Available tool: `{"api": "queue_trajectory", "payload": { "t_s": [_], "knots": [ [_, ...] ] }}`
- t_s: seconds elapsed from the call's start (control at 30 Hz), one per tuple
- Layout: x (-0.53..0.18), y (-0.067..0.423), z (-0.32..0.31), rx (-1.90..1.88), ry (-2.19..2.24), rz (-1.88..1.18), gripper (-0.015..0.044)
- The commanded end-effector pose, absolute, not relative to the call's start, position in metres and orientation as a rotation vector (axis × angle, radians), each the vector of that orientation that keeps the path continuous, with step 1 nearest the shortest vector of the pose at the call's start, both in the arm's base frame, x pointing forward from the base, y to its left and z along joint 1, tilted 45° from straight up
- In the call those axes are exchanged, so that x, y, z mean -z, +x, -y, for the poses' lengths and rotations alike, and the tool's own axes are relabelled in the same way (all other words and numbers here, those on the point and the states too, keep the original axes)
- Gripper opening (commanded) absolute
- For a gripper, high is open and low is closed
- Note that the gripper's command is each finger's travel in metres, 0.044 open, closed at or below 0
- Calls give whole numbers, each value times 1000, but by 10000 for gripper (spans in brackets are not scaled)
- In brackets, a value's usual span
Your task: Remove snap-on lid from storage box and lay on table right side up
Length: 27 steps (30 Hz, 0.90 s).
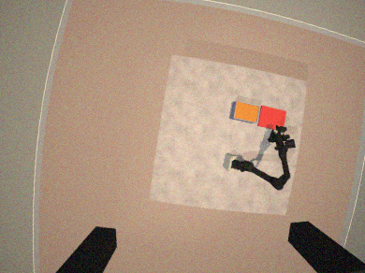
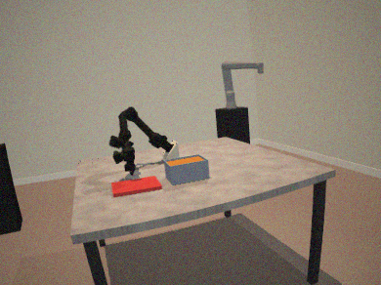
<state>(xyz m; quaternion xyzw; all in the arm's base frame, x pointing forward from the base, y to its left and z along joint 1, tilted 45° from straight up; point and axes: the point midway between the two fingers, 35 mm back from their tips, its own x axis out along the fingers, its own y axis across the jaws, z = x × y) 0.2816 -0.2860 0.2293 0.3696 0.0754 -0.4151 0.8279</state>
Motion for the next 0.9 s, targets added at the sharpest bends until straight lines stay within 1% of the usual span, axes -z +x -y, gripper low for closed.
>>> {"api": "queue_trajectory", "payload": {
  "t_s": [0.0,0.07,0.1,0.87],
  "knots": [
    [-228,275,284,883,784,-163,380],
    [-228,271,283,883,784,-163,433],
    [-228,270,283,883,783,-163,440],
    [-227,225,272,884,782,-165,440]
  ]
}}
